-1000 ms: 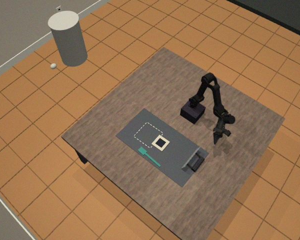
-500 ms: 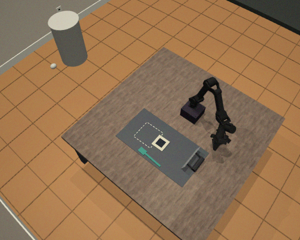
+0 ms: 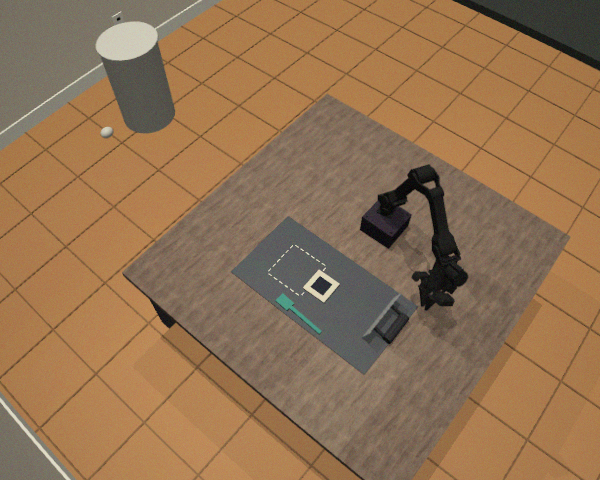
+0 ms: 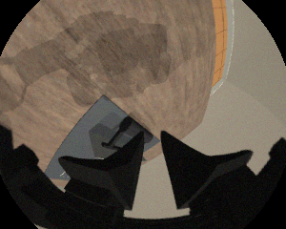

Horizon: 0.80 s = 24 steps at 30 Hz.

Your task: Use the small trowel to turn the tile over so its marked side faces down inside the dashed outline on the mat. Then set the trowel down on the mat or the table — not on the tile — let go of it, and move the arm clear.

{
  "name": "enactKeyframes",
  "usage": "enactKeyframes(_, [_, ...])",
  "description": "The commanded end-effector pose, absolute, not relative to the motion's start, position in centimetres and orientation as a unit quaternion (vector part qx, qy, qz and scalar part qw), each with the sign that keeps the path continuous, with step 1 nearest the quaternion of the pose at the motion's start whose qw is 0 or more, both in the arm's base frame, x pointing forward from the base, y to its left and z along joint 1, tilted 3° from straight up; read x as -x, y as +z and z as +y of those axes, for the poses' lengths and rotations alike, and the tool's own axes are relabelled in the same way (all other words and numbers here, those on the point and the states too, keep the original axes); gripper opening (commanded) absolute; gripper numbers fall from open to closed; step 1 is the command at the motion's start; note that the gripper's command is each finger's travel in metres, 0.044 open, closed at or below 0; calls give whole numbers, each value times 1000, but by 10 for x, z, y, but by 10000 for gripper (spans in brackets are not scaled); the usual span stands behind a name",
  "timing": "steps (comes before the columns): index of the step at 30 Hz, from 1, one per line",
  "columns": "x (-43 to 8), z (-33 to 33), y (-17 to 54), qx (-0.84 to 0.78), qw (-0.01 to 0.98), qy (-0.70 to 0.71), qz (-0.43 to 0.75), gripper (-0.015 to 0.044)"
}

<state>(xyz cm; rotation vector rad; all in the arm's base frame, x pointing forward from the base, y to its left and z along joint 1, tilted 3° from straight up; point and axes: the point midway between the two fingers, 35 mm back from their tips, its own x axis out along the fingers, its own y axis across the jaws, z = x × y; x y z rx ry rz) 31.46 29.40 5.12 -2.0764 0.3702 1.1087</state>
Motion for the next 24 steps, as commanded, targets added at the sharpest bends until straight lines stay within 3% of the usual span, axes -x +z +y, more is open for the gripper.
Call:
enactKeyframes(1, [-320,292,49,810,321,471,139,100])
enactKeyframes(24, [-336,262,47,706,92,701,41,100])
